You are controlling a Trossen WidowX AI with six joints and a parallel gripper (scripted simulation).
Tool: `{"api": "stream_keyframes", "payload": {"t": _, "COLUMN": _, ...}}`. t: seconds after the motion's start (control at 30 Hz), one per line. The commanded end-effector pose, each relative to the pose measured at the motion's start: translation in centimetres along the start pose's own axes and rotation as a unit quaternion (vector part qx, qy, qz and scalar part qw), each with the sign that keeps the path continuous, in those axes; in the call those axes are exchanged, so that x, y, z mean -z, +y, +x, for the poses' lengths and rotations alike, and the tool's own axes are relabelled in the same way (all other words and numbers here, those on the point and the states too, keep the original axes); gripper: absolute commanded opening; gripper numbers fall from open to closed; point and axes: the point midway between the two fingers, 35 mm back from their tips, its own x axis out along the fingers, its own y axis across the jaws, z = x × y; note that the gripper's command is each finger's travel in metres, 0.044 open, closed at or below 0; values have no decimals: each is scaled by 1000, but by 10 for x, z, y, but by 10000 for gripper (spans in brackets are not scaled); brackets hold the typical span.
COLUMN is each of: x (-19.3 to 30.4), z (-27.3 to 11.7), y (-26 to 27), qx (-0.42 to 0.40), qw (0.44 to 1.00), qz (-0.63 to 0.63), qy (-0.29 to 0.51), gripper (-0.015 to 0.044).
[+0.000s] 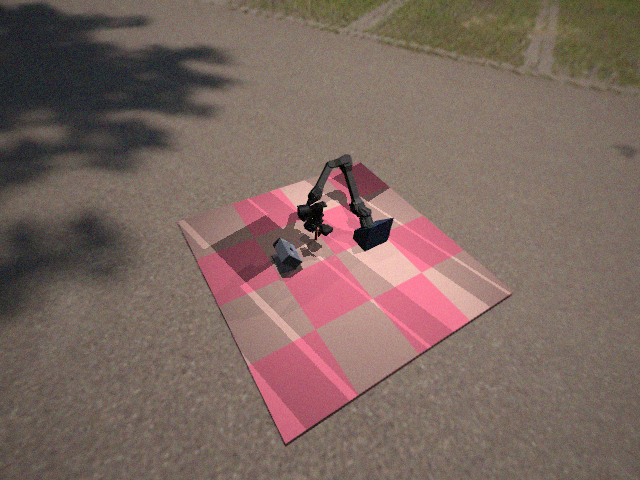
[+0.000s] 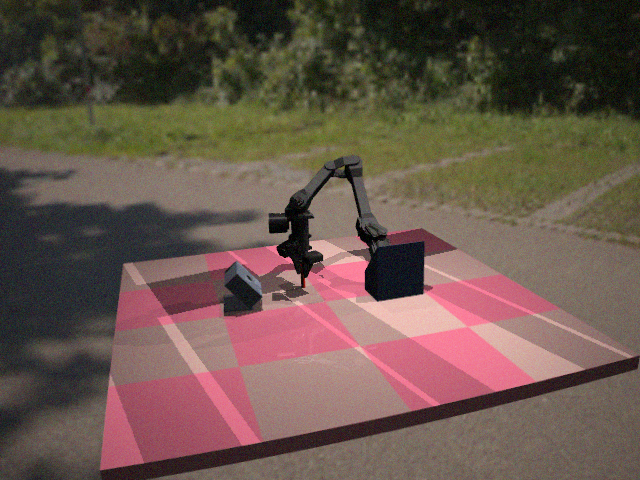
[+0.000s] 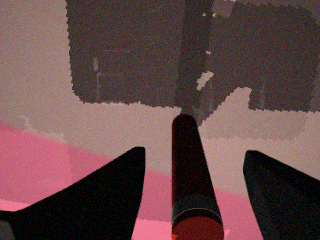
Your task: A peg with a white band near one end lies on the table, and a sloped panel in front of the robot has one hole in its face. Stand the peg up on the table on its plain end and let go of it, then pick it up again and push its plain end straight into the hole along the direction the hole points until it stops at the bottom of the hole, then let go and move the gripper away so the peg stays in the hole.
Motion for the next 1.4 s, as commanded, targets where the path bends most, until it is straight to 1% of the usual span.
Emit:
{"api": "stream_keyframes", "payload": {"t": 0.0, "x": 0, "z": 0, "y": 0, "qx": 0, "qw": 1000, "qz": 1, "qy": 0, "gripper": 99}}
{"api": "stream_keyframes", "payload": {"t": 0.07, "x": 0, "z": 0, "y": 0, "qx": 0, "qw": 1000, "qz": 1, "qy": 0, "gripper": 46}}
{"api": "stream_keyframes", "payload": {"t": 0.3, "x": 0, "z": 0, "y": 0, "qx": 0, "qw": 1000, "qz": 1, "qy": 0, "gripper": 0}}
{"api": "stream_keyframes", "payload": {"t": 0.5, "x": -2, "z": -9, "y": 0, "qx": -2, "qw": 1000, "qz": 1, "qy": 0, "gripper": 0}}
{"api": "stream_keyframes", "payload": {"t": 1.13, "x": -2, "z": -77, "y": 6, "qx": -4, "qw": 1000, "qz": -3, "qy": 0, "gripper": 0}}
{"api": "stream_keyframes", "payload": {"t": 1.37, "x": -4, "z": -78, "y": 9, "qx": -2, "qw": 1000, "qz": -7, "qy": -7, "gripper": 0}}
